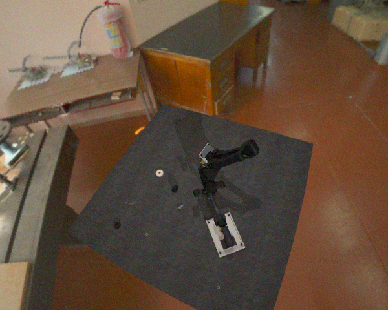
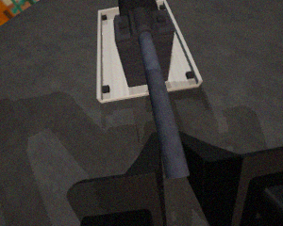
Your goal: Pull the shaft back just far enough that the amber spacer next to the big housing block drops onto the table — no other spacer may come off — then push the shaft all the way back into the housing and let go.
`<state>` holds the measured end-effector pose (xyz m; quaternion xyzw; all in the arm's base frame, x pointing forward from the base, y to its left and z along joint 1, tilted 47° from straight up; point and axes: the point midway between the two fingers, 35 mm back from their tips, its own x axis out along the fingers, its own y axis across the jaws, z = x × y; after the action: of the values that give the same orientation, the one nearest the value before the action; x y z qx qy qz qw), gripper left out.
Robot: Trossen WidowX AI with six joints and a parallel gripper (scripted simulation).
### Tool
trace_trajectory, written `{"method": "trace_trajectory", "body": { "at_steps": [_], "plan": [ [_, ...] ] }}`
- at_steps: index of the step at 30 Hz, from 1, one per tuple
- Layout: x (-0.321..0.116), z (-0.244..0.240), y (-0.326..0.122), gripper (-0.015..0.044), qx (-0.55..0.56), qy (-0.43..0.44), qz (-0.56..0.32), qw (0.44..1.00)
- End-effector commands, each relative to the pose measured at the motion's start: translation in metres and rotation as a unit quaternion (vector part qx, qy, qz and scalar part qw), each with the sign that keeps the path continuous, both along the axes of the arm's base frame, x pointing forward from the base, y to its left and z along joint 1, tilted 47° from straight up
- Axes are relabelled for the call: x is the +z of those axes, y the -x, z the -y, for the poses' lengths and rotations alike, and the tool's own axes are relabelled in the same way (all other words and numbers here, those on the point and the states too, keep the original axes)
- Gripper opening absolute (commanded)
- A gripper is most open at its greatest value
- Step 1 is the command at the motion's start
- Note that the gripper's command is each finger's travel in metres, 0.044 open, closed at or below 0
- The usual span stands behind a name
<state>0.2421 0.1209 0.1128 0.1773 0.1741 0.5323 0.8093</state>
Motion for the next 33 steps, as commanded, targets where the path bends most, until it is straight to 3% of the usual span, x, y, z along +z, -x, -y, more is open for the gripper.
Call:
{"method": "trace_trajectory", "body": {
  "at_steps": [1,33],
  "plan": [
    [-0.0004,0.0003,0.0011,0.0,0.002,0.0,0.001,1.0],
    [0.0019,-0.0015,-0.002,0.0,0.002,0.0,0.001,1.0]
  ]
}}
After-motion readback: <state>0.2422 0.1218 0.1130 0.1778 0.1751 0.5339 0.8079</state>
